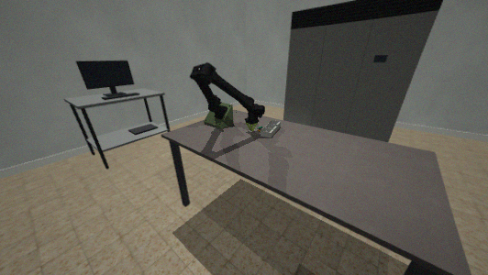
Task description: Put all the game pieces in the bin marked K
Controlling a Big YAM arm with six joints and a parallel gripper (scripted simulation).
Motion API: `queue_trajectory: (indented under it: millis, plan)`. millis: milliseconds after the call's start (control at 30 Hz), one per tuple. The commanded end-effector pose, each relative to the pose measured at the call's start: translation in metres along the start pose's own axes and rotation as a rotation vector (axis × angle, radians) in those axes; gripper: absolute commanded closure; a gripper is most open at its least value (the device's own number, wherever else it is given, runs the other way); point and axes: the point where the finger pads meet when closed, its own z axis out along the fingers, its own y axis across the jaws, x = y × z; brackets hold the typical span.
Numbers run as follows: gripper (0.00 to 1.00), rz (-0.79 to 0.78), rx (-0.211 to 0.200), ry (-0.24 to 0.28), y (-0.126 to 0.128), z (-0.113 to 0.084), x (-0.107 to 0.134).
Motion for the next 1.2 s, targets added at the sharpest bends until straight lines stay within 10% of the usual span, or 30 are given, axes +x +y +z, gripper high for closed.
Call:
queue_trajectory:
  millis: [0,667,1167]
  plan:
    - [0.8,0.012,0.02,-0.01,-0.01,-0.006,-0.001]
    - [0.8,0.012,0.02,-0.01,-0.009,-0.006,-0.001]
    - [0.8,0.028,0.046,-0.029,-0.02,-0.069,-0.005]
